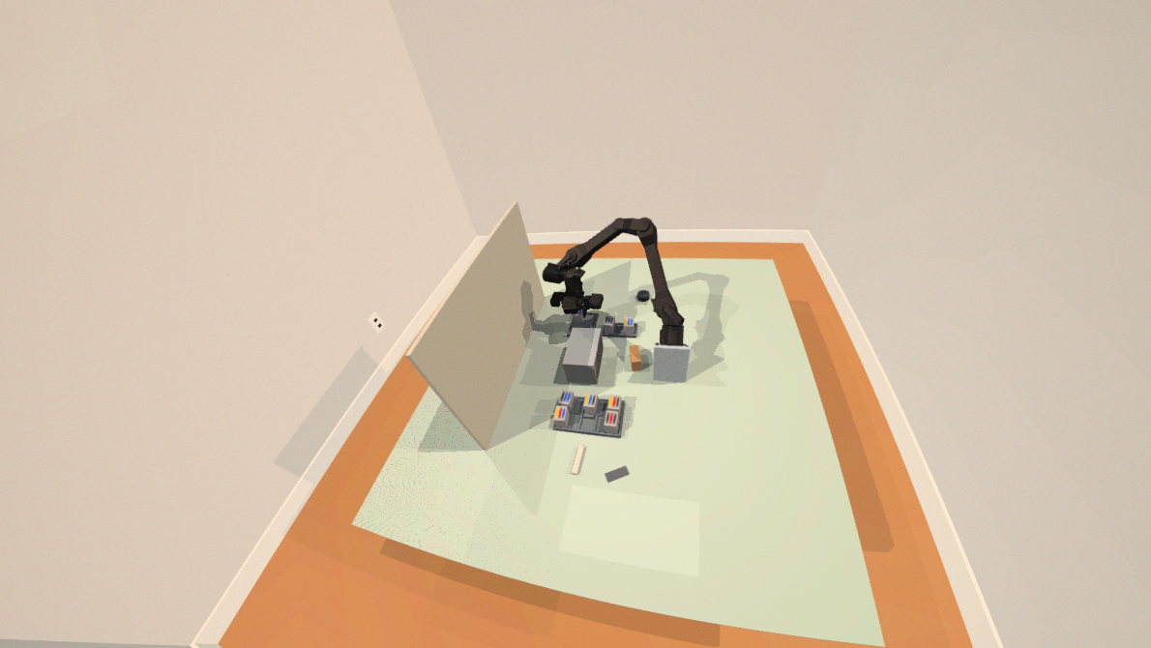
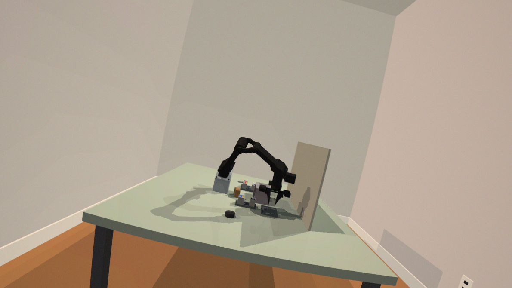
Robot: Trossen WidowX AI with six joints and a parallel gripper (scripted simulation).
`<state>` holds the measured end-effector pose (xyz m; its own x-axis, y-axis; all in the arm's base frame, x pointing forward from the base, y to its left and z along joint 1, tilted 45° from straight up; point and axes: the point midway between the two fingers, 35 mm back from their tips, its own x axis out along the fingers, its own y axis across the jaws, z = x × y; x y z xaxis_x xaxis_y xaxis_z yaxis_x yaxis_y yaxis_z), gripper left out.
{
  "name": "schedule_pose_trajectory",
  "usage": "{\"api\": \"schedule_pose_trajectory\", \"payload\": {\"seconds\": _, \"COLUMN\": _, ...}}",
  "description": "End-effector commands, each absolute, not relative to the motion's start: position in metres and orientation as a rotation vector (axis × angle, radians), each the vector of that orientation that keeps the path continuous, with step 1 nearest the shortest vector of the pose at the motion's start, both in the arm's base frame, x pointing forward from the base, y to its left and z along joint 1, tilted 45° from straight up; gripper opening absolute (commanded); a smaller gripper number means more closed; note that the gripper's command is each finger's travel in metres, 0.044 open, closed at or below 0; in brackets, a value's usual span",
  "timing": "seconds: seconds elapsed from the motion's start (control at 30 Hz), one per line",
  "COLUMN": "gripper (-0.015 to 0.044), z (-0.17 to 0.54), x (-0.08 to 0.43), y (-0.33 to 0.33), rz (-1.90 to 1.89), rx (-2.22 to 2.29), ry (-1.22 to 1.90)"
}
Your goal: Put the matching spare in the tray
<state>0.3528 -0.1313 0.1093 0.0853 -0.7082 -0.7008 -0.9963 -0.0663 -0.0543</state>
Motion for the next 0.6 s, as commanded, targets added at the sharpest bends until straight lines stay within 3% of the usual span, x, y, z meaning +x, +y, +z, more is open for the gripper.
{"api": "schedule_pose_trajectory", "payload": {"seconds": 0.0, "gripper": 0.0000, "z": 0.106, "x": 0.352, "y": -0.133, "rz": 0.706, "rx": -1.834, "ry": 1.674}}
{"api": "schedule_pose_trajectory", "payload": {"seconds": 0.57, "gripper": 0.0000, "z": 0.096, "x": 0.350, "y": -0.145, "rz": 0.702, "rx": -1.838, "ry": 1.677}}
